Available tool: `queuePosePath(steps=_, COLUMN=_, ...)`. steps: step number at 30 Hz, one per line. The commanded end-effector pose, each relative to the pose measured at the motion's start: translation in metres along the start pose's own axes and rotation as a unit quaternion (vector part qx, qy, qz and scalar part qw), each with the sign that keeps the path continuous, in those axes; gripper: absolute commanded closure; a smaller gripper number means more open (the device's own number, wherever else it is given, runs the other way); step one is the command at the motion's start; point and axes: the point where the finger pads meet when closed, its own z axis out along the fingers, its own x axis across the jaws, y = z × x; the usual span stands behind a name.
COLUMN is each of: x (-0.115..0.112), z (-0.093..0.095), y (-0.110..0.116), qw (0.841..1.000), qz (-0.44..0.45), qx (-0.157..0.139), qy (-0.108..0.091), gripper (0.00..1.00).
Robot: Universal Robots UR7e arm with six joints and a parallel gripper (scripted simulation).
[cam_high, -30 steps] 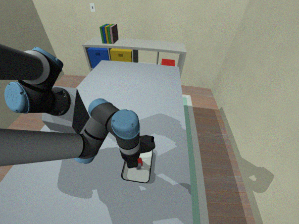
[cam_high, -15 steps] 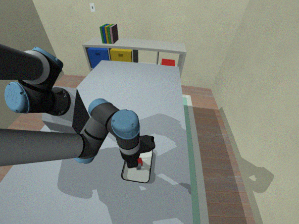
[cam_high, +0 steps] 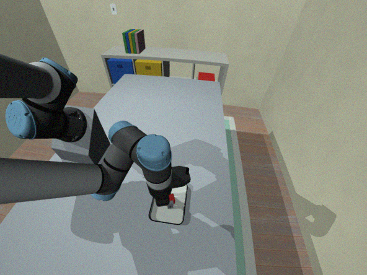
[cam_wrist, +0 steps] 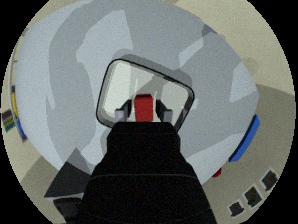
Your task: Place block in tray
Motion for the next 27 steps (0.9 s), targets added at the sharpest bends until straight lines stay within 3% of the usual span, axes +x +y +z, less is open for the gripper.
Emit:
queuePosePath(steps=1, x=0.002, z=0.0, y=-0.001, qw=1.0, qz=0.001, qx=0.001, qy=0.001, gripper=0.1)
queuePosePath(steps=11, x=0.001, z=-0.013, y=-0.001, qw=1.0, qz=0.001, qx=0.001, qy=0.001, gripper=0.1)
queuePosePath(steps=27, x=0.003, z=-0.061, y=-0.002, qw=1.0, qz=0.002, qx=0.002, qy=0.002, gripper=0.1)
